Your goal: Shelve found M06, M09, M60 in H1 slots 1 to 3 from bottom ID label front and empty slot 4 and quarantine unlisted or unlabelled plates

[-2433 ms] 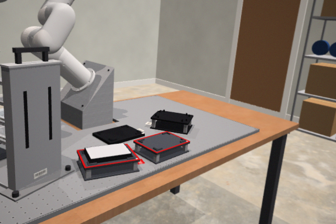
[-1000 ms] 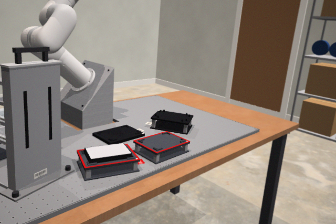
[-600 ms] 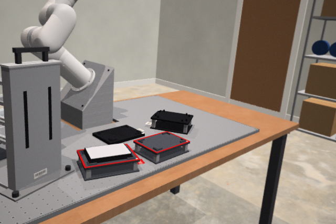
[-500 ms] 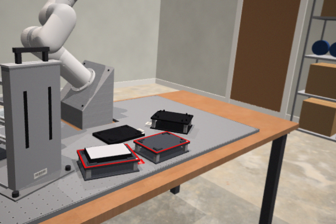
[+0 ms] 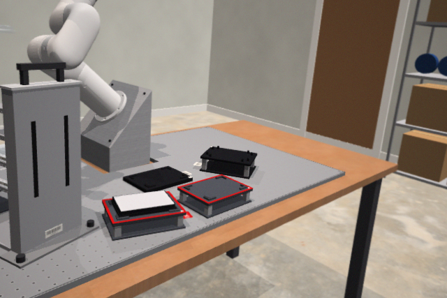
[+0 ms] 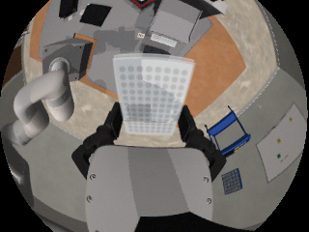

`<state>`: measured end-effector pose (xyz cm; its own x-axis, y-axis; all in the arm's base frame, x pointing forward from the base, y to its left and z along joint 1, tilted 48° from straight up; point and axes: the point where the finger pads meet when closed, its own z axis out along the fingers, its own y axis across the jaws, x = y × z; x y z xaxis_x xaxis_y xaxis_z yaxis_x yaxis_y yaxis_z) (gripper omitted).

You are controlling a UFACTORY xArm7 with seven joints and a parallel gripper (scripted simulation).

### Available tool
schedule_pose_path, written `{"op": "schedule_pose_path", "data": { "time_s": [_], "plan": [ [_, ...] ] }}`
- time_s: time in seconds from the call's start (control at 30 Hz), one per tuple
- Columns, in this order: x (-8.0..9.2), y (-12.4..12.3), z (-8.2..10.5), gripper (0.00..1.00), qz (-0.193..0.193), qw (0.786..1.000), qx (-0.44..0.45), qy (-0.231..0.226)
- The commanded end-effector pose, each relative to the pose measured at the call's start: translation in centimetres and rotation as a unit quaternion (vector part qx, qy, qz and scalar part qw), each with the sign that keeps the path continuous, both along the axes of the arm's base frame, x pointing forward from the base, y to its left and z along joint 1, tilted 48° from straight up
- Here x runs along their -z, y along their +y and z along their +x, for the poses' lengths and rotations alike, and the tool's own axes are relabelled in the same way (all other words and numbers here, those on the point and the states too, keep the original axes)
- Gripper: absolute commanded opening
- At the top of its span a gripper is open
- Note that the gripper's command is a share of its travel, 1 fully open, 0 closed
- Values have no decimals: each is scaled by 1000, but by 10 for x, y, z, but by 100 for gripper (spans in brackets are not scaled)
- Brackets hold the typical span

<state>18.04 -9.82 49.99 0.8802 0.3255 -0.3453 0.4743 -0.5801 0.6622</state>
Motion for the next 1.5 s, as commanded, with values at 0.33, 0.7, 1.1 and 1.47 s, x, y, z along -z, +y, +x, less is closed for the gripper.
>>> {"op": "schedule_pose_path", "data": {
  "time_s": [0.33,0.7,1.1,1.47],
  "plan": [
    [17,18,58,0,-4,978,-139,155],
    [39,39,104,0,-7,924,-256,286],
    [62,60,143,0,-9,866,-334,373],
    [84,80,176,0,-9,866,-334,373]
  ]
}}
